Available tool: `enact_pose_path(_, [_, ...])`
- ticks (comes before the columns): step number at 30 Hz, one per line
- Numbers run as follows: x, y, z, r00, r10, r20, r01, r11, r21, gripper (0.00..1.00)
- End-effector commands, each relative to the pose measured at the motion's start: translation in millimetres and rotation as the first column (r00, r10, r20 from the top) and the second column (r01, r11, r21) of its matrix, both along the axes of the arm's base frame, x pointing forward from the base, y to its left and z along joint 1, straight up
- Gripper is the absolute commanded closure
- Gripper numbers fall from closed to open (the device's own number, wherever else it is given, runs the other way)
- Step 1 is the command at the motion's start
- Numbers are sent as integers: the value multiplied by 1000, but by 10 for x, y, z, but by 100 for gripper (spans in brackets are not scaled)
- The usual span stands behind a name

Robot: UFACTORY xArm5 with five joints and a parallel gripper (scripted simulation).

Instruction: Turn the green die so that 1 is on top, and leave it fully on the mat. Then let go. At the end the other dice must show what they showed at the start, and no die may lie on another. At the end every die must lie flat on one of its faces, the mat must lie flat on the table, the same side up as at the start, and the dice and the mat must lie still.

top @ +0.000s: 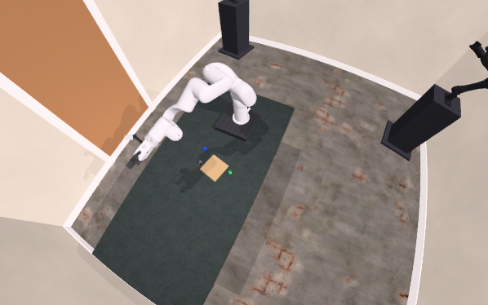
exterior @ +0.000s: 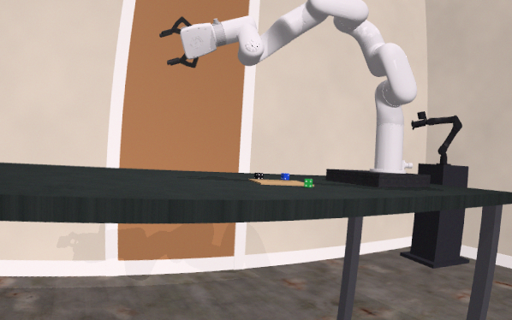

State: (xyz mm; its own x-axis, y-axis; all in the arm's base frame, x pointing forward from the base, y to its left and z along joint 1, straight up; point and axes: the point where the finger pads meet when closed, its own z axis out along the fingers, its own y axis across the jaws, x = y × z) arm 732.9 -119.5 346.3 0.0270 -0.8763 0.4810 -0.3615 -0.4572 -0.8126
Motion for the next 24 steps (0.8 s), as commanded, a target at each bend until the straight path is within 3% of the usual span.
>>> enact_pose_path(1, [2,0,29,1000,0,5,0,1000,-1,0])
enact_pose_path(19, [-5,0,17,1000,1,-1,-1,1000,-3,0])
enact_pose_path(22, [-101,3,-129,997,11,-71,-12,1000,-22,0])
enact_pose_path(24, [-266,13,-349,984,26,-176,-35,998,-48,0])
